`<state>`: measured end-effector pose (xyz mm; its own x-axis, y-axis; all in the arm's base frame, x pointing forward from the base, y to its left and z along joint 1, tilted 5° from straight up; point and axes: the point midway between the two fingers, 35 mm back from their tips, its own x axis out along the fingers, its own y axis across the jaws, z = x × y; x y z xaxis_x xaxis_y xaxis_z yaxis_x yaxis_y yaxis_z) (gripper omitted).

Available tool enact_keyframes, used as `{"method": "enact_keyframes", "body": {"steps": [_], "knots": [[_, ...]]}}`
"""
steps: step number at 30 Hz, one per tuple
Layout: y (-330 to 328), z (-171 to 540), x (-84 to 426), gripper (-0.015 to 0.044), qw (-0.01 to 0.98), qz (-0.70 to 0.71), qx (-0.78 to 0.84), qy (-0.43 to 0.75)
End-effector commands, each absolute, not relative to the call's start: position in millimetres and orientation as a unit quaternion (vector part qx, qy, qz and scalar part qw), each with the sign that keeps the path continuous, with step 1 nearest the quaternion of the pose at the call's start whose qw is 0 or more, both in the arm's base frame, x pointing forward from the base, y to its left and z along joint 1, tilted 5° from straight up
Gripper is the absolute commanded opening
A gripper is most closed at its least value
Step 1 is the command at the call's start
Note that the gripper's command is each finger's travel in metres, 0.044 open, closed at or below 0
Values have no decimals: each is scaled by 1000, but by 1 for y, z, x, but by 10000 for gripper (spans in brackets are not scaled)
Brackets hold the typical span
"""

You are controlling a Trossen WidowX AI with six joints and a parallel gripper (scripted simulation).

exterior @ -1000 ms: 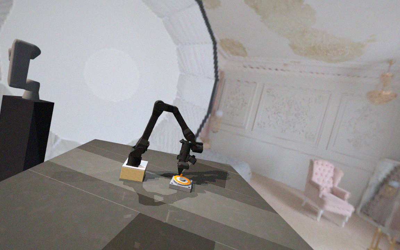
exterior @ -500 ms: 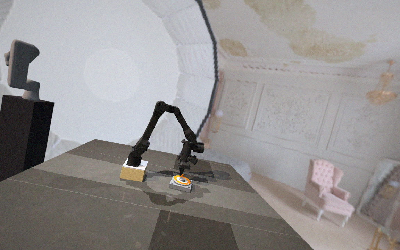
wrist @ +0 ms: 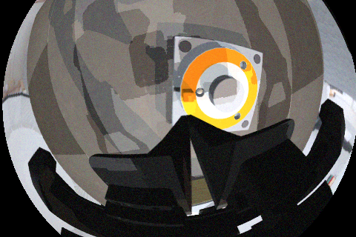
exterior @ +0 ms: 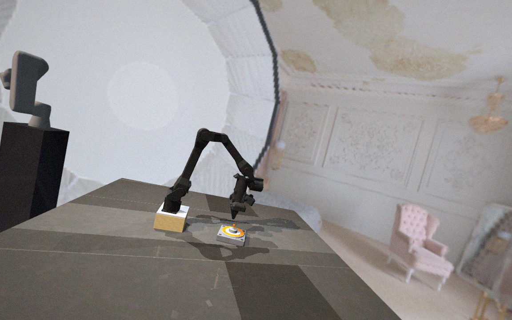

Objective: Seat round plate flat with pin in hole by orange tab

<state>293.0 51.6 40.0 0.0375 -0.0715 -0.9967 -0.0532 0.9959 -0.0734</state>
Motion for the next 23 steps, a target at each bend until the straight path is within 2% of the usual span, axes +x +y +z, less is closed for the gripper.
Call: {"method": "enact_keyframes", "body": {"steps": [1, 23], "knots": [[53, 62, 292, 0, 723, -8, -44, 689], [53, 54, 293, 0, 723, -5, -44, 689]]}}
